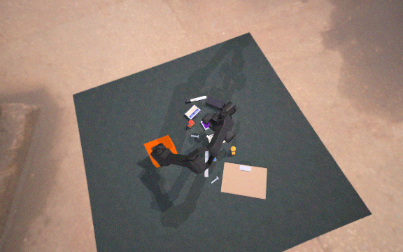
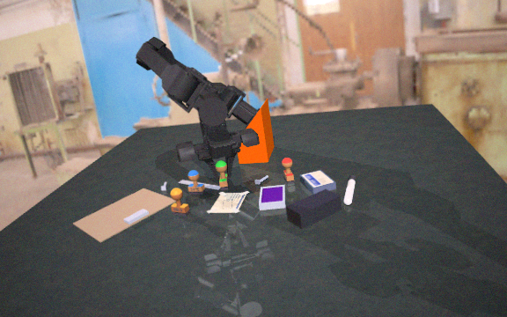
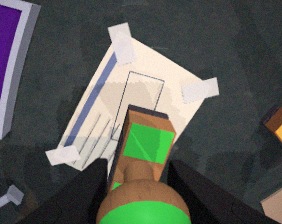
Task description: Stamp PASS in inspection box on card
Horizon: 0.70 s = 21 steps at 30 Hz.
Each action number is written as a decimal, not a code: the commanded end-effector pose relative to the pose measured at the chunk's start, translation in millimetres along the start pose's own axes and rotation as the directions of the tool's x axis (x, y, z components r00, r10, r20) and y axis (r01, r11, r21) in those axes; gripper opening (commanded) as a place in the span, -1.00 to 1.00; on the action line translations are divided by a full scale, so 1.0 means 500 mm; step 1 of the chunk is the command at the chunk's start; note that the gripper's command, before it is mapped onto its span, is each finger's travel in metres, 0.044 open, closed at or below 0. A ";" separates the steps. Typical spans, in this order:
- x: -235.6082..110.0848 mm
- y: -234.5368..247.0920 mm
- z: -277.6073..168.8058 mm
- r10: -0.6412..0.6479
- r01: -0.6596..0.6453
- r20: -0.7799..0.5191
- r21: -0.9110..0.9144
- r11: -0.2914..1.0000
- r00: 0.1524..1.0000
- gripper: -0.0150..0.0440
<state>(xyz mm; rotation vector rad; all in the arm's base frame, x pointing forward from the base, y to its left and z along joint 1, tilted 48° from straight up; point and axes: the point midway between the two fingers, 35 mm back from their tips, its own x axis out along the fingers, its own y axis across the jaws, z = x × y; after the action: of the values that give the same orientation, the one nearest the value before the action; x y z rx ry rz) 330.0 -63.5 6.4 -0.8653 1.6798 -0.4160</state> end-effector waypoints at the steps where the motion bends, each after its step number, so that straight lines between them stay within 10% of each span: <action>1: -0.022 -0.003 0.003 0.001 -0.001 0.011 0.009 1.000 1.000 -0.49; 21: -0.052 0.042 -0.058 0.005 -0.005 0.012 0.008 1.000 1.000 -0.49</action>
<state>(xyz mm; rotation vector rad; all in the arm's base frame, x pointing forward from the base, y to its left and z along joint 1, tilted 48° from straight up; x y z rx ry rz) 311.1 -41.4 18.1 -0.8623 1.6773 -0.4154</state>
